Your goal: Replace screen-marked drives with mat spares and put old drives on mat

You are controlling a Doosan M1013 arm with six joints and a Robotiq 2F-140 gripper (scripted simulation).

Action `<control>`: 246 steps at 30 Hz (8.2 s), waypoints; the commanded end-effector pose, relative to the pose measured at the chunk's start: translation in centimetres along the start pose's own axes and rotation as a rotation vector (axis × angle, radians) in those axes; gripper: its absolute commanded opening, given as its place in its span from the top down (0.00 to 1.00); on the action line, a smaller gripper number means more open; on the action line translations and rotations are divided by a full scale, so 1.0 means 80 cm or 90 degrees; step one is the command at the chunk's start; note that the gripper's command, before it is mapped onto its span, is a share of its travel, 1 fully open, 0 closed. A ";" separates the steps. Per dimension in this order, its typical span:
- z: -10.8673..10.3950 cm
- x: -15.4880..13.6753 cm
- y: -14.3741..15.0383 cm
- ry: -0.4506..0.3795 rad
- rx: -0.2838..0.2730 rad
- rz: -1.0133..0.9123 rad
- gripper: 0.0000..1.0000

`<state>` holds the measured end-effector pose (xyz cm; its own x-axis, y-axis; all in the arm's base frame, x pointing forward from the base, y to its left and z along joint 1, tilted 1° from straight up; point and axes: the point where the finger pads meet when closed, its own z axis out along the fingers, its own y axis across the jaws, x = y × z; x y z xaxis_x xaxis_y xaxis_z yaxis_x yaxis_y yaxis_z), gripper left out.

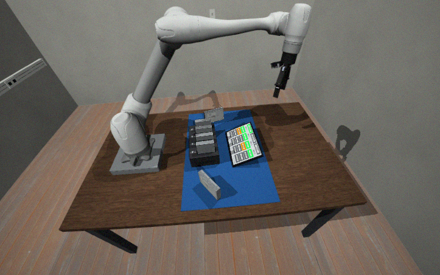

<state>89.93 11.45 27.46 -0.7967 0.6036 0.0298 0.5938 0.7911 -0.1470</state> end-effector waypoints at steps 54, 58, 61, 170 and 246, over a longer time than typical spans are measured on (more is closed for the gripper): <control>0.059 0.339 -0.418 0.025 -0.092 0.516 0.00; 0.085 0.381 -0.451 0.029 -0.098 0.554 0.00; 0.086 0.382 -0.452 0.029 -0.099 0.555 0.00; 0.133 0.493 -0.085 0.102 -0.070 1.419 0.60; 0.245 0.491 -0.068 0.102 -0.070 1.419 0.60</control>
<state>53.21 28.89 10.01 0.9661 0.2581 0.0005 0.2580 -0.9661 -0.0087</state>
